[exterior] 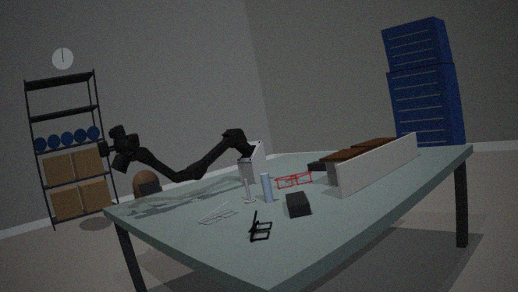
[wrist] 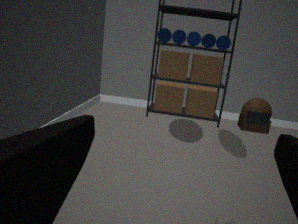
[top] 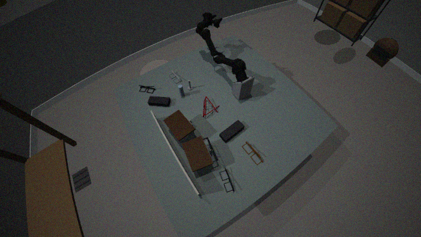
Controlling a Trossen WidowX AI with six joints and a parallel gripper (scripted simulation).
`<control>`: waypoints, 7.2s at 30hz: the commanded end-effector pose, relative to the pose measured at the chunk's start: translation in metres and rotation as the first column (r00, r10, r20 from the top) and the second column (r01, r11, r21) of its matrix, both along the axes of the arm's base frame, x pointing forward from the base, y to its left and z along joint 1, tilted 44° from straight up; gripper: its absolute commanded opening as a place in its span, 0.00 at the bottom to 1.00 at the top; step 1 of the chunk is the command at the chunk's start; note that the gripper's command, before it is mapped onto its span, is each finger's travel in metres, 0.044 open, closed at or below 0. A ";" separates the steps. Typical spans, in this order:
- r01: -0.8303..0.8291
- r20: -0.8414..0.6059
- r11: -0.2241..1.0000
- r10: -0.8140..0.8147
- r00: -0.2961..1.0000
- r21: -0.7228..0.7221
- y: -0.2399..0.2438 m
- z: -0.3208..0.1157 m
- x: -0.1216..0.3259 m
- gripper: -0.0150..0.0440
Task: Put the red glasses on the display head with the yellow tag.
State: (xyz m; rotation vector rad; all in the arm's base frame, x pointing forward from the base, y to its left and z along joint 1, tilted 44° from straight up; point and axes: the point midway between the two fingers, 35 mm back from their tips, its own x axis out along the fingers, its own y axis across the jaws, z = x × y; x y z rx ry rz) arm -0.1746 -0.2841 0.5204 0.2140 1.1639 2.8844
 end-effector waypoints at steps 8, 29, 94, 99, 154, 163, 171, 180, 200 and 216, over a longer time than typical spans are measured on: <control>0.000 0.000 1.000 0.000 1.000 0.000 0.000 0.000 0.000 1.00; 0.613 -0.432 0.781 -0.597 0.676 -0.120 0.258 0.133 0.018 0.25; -0.656 0.777 -0.653 0.610 -0.158 0.379 -0.018 -0.203 0.475 0.25; -0.617 0.795 -0.609 0.605 0.045 0.498 -0.051 -0.228 0.440 0.25; -0.617 0.794 -0.608 0.607 0.045 0.500 -0.093 -0.270 0.443 0.25; -0.617 0.794 -0.608 0.606 0.045 0.500 -0.093 -0.270 0.449 0.25; -0.617 0.794 -0.608 0.606 0.045 0.499 -0.093 -0.270 0.454 0.25; -0.617 0.794 -0.609 0.606 0.045 0.499 -0.092 -0.271 0.459 0.25; -0.617 0.795 -0.609 0.605 0.044 0.498 -0.091 -0.272 0.471 0.25; -0.618 0.795 -0.609 0.605 0.044 0.498 -0.090 -0.273 0.481 0.25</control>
